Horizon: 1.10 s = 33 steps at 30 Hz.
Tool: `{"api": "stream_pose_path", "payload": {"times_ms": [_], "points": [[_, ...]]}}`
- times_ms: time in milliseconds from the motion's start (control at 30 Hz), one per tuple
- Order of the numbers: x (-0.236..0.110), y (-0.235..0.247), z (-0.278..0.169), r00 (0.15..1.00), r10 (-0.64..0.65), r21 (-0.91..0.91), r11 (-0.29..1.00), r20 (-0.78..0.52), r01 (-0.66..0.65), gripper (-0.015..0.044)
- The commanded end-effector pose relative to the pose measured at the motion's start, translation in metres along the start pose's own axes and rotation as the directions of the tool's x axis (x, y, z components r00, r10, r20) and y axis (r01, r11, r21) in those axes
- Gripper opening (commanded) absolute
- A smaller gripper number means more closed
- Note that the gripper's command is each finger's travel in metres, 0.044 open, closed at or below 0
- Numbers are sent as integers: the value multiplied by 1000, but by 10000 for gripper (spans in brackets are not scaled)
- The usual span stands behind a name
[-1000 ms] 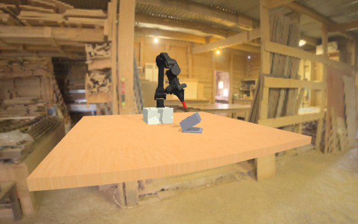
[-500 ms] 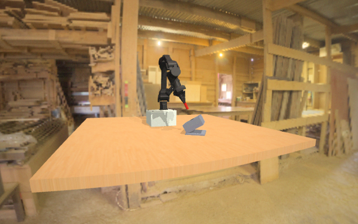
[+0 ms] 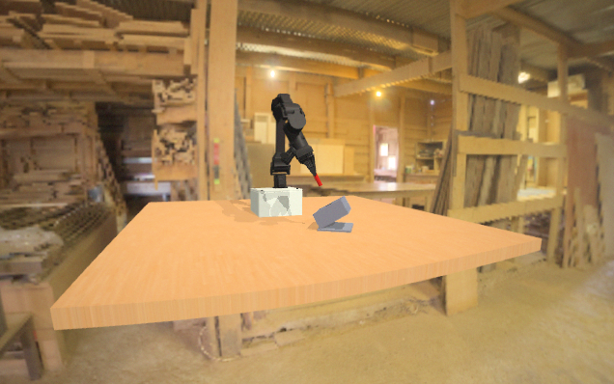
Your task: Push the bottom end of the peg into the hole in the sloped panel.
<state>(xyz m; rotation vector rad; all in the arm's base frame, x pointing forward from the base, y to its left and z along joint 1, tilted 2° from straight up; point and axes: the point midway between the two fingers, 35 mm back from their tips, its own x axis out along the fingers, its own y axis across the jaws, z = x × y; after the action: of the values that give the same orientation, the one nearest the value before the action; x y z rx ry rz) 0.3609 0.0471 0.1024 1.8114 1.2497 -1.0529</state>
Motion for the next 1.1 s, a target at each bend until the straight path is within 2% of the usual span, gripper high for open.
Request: {"api": "stream_pose_path", "payload": {"times_ms": [0,633,1067], "points": [[9,0,2,1000,-8,35,999,-7,8,0],[42,6,8,999,15,193,981,-34,-8,0],[43,6,8,999,18,198,980,-36,-10,0]]}}
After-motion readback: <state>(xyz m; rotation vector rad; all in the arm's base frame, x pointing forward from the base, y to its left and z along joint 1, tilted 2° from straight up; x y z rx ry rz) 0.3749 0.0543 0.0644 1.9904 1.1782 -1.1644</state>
